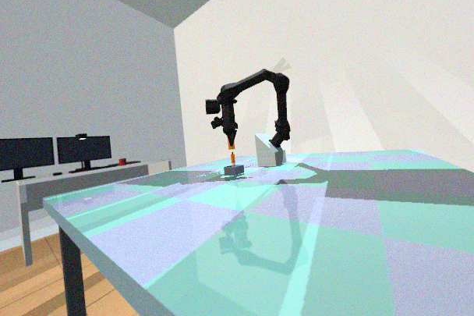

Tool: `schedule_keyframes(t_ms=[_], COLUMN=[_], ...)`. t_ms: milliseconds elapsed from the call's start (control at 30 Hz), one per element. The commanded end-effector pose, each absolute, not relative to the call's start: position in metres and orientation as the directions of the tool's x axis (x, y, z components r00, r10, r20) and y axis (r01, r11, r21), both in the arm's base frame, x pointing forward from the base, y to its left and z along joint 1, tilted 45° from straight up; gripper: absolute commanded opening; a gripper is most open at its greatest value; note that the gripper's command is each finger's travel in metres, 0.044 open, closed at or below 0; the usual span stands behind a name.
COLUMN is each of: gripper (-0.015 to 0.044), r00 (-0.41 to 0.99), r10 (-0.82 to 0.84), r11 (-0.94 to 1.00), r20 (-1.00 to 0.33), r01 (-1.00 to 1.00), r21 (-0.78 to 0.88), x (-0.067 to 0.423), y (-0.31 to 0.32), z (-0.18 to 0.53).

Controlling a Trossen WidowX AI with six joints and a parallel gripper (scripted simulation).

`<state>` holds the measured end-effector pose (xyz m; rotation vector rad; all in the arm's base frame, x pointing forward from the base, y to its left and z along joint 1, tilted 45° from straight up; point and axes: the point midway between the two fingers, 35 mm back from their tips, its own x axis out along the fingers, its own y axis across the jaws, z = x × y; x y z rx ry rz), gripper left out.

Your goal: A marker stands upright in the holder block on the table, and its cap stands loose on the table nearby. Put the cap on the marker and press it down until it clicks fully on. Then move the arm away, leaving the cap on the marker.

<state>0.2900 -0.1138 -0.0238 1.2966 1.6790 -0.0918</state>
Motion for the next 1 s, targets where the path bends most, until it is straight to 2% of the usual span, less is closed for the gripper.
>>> schedule_keyframes(t_ms=[0, 967], gripper=[0.0000, 0.0000], r00=[0.042, 0.042], r10=[0.701, 0.702], r11=[0.429, 0.428], r20=[-0.712, -0.710], r01=[0.772, 0.772], r21=[0.468, 0.469], x=[0.290, 0.292], y=[-0.110, -0.077], z=[-0.028, -0.061])
